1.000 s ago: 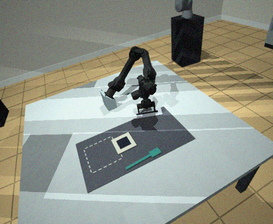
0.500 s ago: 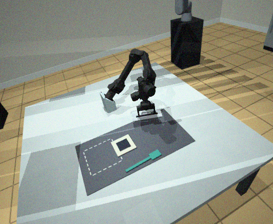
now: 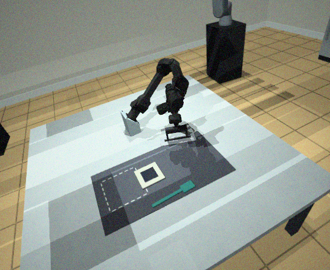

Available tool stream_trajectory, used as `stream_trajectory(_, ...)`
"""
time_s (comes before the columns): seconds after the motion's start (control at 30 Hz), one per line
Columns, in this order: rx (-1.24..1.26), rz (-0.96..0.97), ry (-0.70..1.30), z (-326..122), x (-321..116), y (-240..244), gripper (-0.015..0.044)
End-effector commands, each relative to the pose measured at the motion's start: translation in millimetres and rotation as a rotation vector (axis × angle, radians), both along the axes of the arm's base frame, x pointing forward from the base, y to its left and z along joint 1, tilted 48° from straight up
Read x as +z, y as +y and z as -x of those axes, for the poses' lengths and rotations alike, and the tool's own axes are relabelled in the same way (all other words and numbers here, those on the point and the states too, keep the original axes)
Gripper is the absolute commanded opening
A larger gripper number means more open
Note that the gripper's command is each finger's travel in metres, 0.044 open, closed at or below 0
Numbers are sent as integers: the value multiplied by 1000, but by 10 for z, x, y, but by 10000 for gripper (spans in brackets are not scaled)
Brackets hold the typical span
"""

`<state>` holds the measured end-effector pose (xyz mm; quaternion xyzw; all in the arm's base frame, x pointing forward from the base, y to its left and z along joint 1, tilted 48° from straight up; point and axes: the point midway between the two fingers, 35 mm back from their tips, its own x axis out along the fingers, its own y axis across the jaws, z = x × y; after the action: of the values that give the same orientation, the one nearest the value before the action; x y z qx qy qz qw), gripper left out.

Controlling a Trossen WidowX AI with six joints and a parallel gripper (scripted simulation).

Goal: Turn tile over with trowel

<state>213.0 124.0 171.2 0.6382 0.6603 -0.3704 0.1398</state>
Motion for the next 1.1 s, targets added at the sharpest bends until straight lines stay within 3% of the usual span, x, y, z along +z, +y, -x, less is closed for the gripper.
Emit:
stream_trajectory(0.0,3,3,-8,-16,40,-42,300)
stream_trajectory(1.07,562,115,-679,284,-72,138,300)
